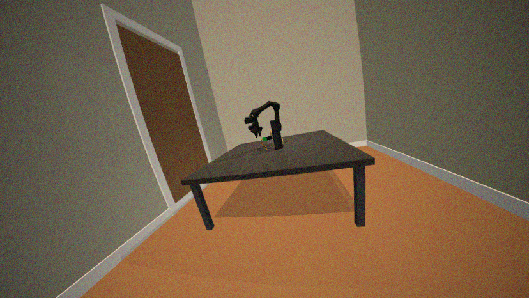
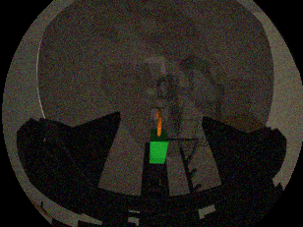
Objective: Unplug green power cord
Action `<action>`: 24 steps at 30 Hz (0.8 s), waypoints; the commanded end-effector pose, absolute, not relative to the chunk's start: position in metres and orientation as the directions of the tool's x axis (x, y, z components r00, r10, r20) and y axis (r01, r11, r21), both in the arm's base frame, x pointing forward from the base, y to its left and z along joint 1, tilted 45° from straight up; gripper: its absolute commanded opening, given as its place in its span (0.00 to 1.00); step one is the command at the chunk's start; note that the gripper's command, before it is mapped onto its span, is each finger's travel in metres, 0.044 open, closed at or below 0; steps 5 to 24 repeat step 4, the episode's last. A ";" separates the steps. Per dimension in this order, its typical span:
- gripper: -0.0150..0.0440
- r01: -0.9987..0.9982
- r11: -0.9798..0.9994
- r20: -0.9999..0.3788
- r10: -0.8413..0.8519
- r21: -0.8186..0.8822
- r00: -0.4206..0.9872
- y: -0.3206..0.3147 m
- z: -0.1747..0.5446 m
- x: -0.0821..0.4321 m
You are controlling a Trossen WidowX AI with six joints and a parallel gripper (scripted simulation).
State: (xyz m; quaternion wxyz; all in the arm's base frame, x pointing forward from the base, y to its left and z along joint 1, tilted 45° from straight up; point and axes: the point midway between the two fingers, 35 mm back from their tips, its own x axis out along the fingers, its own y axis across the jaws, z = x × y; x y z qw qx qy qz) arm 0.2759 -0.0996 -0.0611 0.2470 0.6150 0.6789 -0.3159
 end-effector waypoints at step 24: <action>1.00 0.991 0.048 -0.725 0.677 -0.124 -0.124 -0.100 -0.061 0.276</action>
